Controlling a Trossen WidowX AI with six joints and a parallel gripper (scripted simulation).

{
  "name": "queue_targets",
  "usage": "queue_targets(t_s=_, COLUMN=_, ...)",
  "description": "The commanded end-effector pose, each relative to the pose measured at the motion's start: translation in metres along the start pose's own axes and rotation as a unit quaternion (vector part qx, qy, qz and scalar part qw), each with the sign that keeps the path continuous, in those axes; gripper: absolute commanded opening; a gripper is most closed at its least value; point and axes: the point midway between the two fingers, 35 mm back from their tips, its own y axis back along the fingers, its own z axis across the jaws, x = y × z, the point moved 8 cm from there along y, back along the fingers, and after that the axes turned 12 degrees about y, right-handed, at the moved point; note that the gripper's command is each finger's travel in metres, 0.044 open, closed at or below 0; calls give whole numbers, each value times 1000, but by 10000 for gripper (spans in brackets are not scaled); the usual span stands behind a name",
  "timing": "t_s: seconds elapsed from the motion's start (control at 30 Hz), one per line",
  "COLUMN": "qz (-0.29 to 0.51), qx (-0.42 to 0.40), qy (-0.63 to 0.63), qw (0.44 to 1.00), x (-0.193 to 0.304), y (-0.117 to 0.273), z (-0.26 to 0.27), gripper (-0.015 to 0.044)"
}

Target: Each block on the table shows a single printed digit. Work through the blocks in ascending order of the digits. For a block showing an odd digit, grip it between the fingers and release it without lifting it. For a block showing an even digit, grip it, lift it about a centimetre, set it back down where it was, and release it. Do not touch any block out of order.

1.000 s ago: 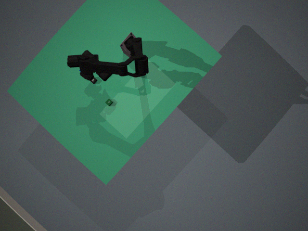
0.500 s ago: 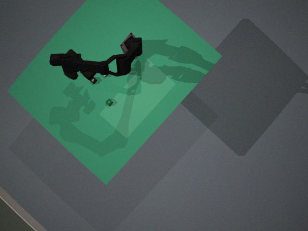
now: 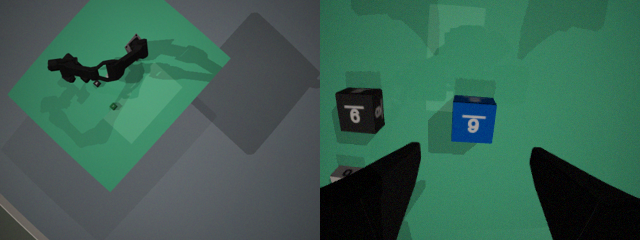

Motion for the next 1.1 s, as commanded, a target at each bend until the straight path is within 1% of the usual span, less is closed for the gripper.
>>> queue_targets(t_s=0.0, qz=5, qx=-11, qy=-11, qw=1000, x=6, y=-21, z=0, gripper=382)
queue_targets(t_s=0.03, qz=5, qx=-11, qy=-11, qw=1000, x=6, y=-21, z=0, gripper=400)
queue_targets(t_s=0.8, qz=4, qx=-12, qy=-11, qw=1000, x=7, y=-56, z=1, gripper=400)
queue_targets(t_s=0.97, qz=4, qx=-12, qy=-11, qw=1000, x=7, y=-58, z=1, gripper=400)
queue_targets(t_s=1.07, qz=4, qx=-12, qy=-11, qw=1000, x=7, y=-58, z=1, gripper=321)
